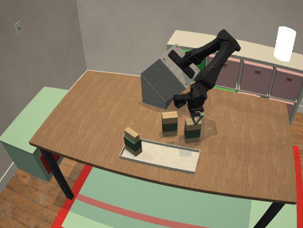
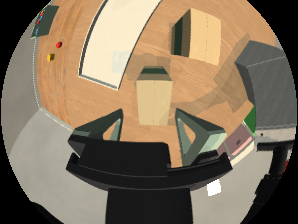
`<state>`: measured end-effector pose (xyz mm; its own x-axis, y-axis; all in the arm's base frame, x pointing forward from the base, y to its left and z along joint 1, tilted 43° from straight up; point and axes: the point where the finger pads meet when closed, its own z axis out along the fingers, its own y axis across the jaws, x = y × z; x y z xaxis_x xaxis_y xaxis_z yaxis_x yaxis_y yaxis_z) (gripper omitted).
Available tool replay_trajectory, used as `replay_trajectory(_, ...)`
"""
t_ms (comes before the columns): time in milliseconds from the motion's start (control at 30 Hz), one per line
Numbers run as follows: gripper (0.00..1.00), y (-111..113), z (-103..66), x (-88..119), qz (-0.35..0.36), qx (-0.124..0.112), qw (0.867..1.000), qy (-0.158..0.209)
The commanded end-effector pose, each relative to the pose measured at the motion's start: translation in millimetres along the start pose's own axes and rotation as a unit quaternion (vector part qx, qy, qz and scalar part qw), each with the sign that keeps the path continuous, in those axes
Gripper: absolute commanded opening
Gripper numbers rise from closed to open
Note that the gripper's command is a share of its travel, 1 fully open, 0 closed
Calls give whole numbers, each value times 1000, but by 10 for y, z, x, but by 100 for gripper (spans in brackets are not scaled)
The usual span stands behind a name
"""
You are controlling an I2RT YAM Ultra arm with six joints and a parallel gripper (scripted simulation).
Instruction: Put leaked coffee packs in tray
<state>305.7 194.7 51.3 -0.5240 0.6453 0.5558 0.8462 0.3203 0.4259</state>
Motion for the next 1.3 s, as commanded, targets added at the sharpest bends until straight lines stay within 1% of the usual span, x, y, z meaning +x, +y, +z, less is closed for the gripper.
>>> replay_trajectory(0, 77, 72, -390, 2, -7, 1, 1000, -2)
replay_trajectory(100, 77, 67, -445, -2, -6, 2, 1000, -2)
replay_trajectory(133, 77, 11, -376, -54, 5, 14, 1000, 1)
replay_trajectory(200, 77, 11, -376, -54, 5, 14, 1000, 1)
replay_trajectory(233, 77, 5, -376, -75, 5, 15, 1000, -5)
replay_trajectory(333, 77, 44, -424, -40, -3, 7, 1000, -7)
replay_trajectory(1267, 77, 46, -424, -41, -2, 7, 1000, -7)
